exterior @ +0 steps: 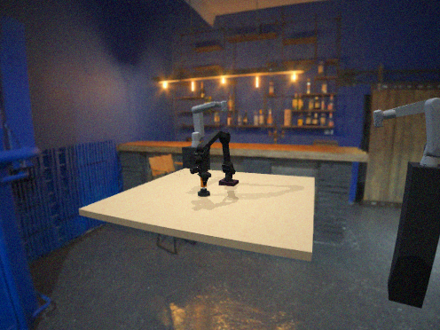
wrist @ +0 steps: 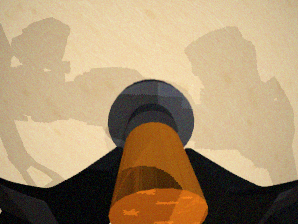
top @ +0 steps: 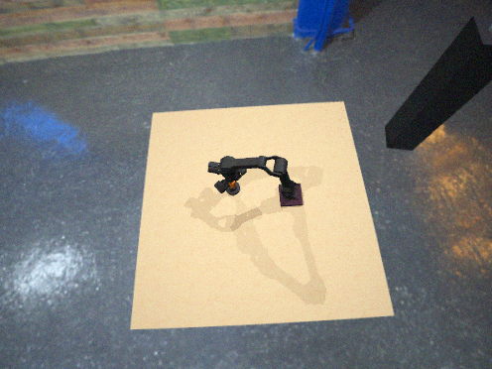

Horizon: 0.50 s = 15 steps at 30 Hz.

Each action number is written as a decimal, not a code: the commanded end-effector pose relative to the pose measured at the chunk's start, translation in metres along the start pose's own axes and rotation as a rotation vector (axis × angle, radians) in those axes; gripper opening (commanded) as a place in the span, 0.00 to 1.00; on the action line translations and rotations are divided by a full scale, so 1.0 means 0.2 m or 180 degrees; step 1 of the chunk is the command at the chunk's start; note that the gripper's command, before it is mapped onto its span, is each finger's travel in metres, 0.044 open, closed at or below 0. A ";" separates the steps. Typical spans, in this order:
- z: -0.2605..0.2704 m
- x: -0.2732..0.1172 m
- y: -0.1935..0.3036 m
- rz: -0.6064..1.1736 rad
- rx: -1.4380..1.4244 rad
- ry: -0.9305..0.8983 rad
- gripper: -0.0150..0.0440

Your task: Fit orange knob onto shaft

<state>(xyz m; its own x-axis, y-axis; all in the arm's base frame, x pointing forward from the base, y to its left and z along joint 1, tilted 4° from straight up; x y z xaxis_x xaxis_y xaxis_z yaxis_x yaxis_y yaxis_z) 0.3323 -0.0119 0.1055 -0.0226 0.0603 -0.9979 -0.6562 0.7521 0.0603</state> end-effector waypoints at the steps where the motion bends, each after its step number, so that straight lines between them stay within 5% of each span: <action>1: 0.00 0.00 0.00 -0.0006 -0.0013 0.0015 0.25; 15: 0.01 -0.02 -0.02 -0.0005 -0.0680 0.0014 0.25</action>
<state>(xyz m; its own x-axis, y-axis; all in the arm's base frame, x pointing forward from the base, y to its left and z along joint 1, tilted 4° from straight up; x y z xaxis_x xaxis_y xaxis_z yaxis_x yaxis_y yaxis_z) 0.3332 -0.0126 0.1082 -0.0314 0.0610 -0.9976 -0.7709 0.6339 0.0630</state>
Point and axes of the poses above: the point midway between the two fingers, 35 mm back from their tips, its own x axis out along the fingers, its own z axis across the jaws, y = z × x, the point moved 4 cm from there along -x, back along the fingers, and after that the axes turned 10 degrees about x, right-handed, at the moved point
